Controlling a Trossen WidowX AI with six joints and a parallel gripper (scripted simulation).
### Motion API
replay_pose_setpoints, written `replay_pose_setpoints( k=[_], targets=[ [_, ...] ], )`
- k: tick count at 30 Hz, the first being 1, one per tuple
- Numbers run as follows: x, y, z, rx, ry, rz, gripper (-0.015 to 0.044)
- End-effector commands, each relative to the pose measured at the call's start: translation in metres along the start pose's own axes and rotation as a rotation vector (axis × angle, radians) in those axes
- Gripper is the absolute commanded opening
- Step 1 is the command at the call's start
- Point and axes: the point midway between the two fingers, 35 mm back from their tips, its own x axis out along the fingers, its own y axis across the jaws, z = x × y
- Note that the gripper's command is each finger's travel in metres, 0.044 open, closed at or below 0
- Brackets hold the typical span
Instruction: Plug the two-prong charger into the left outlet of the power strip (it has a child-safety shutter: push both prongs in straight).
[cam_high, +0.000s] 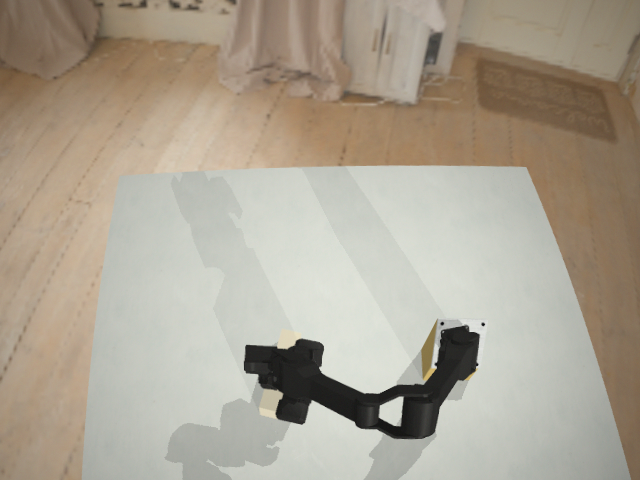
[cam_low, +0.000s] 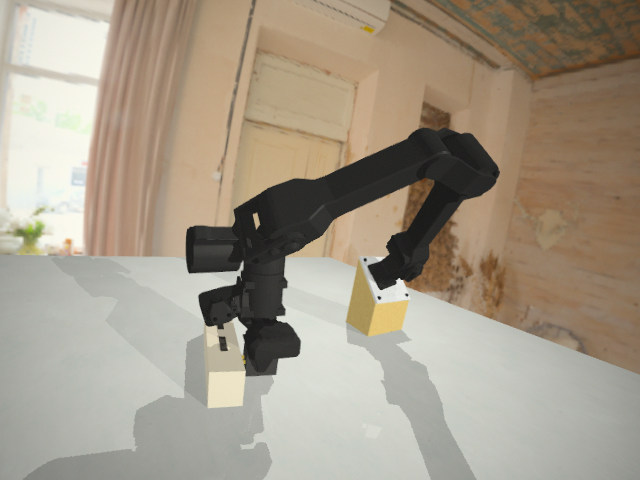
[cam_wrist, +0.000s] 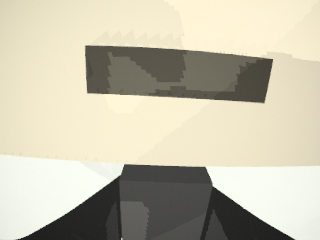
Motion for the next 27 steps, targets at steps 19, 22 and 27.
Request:
replay_pose_setpoints(
  k=[19, 22, 27],
  targets=[
    [-0.0019, 0.0021, 0.0062, -0.008, -0.005, 0.004, 0.0],
    [-0.0023, 0.0023, 0.0065, -0.008, -0.005, 0.004, 0.0],
    [-0.0025, 0.0024, 0.0067, -0.008, -0.005, 0.004, 0.0]
  ],
)
